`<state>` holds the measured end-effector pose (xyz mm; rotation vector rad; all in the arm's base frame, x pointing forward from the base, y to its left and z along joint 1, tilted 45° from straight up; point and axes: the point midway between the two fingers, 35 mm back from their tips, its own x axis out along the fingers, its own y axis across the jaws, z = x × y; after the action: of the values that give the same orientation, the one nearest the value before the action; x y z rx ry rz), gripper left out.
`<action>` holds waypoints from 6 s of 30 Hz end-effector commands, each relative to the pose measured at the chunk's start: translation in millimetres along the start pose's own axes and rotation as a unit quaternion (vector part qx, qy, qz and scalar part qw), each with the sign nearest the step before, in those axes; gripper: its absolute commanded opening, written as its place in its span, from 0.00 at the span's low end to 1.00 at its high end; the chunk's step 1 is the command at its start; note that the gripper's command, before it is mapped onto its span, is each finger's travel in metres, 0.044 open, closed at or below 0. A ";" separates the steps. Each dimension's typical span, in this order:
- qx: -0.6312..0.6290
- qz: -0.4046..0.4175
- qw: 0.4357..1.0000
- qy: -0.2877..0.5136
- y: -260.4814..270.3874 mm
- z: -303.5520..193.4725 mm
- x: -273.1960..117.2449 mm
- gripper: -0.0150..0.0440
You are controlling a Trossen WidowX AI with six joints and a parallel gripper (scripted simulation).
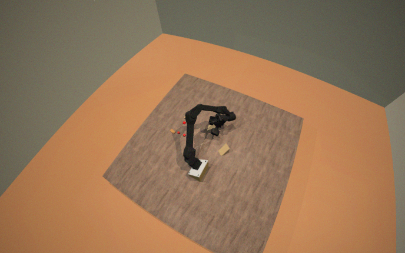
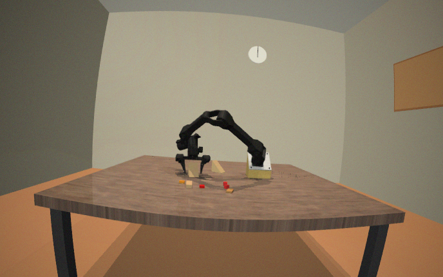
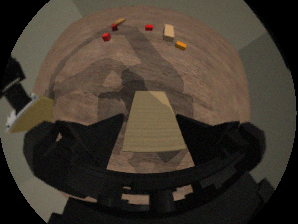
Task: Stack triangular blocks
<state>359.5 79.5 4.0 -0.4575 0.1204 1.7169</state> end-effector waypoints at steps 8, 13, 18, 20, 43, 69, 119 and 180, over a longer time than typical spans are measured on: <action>0.001 0.000 1.000 -0.002 0.3 0.0 2.6 0.61; 0.001 0.000 1.000 -0.002 0.3 0.0 2.6 0.55; 0.000 0.000 1.000 -0.002 0.4 1.1 0.0 0.33; 0.000 0.000 1.000 -0.002 0.4 1.5 -0.8 0.25; 0.002 -0.001 0.964 0.266 0.0 37.4 -8.4 0.25; 0.002 -0.002 0.822 0.569 -0.2 82.9 8.6 0.25; 0.005 -0.007 0.821 0.570 -9.4 172.6 -19.8 1.00; 0.006 0.000 0.825 0.566 -1.4 129.1 41.9 0.25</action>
<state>322.8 170.0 96.8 -1.4204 0.9837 1.2293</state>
